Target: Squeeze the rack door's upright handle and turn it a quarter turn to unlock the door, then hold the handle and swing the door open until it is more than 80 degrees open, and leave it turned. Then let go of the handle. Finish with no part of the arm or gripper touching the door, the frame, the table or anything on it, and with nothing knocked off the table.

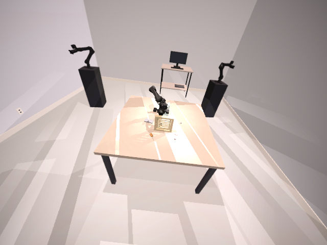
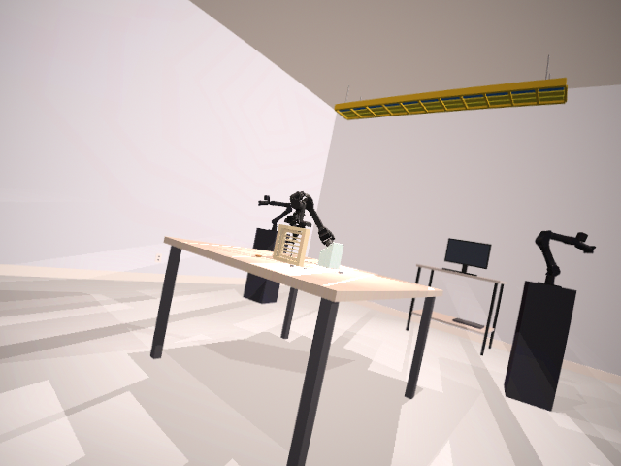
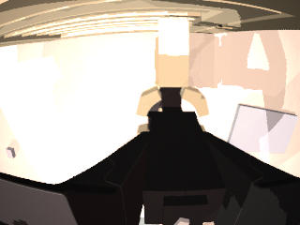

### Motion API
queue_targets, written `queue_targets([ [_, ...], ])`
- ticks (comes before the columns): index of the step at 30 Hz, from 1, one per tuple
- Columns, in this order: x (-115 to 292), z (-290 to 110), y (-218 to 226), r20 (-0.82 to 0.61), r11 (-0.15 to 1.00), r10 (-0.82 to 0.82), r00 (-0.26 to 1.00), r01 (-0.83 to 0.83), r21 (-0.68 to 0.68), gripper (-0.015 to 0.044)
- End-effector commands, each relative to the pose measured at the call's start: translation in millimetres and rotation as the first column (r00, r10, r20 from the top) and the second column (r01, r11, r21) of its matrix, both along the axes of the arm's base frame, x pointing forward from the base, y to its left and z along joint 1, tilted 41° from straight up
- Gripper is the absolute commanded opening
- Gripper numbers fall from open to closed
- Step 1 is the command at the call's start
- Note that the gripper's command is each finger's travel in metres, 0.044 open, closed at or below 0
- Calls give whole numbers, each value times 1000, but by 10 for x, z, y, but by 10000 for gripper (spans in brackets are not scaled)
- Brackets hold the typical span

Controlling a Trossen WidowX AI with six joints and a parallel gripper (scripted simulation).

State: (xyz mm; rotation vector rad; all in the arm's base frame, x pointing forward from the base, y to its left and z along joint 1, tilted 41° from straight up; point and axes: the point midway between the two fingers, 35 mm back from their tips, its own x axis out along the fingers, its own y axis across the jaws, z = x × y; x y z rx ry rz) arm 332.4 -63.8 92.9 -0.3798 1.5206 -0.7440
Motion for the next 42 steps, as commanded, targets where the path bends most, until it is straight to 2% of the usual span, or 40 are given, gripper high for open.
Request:
queue_targets([
  [1, 1, -1, -3, -2, 1000, 4, 1000, -4, 1, 68],
  [8, 1, -1, -3, -2, 1000, 4, 1000, -4, 1, 22],
  [12, 1, -1, -3, 3, 1000, -2, 1000, 2, 0, 20],
  [17, 1, -1, -3, 141, 987, -160, 977, 163, -11, 20],
  [22, 1, -2, -3, 298, 939, -329, 896, 344, 4, 20],
  [31, 1, -2, -3, 540, 777, -568, 621, 621, 103, 20],
  [42, 3, -3, -2, 712, 489, -689, 132, 810, 324, 20],
])
